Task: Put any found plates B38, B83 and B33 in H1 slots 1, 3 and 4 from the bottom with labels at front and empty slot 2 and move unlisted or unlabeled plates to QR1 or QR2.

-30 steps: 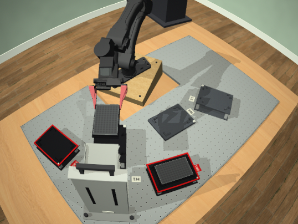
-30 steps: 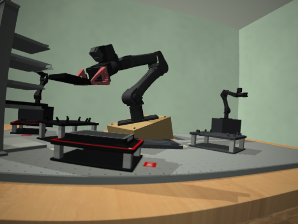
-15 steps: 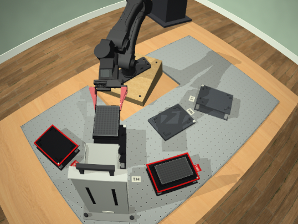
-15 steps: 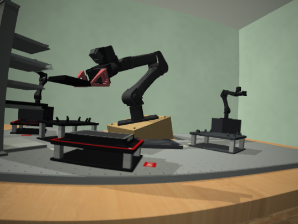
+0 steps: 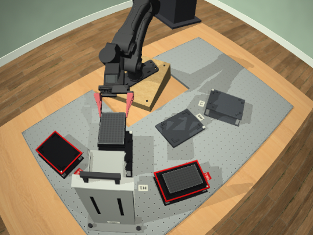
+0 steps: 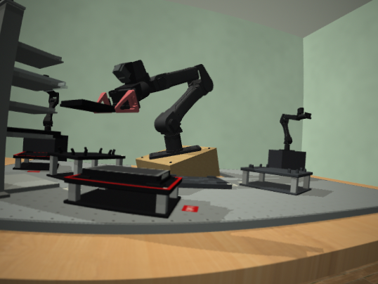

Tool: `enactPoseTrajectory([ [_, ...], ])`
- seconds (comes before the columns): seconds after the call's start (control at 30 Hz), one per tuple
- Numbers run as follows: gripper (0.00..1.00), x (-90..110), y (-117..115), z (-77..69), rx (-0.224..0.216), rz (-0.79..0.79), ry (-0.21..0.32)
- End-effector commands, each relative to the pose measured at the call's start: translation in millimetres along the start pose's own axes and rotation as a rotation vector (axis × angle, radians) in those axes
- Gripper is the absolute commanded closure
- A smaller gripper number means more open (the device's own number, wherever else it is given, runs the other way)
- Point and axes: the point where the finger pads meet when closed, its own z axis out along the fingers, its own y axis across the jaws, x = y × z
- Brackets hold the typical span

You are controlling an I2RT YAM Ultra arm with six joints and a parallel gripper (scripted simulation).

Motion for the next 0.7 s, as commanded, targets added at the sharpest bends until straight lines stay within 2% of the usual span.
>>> enactPoseTrajectory([
  [0.0, 0.14, -6.1, -0.8, -0.7, 0.002, -0.006, -0.02],
  [0.67, 0.14, 1.7, -0.9, 3.9, 0.002, -0.006, -0.02],
])
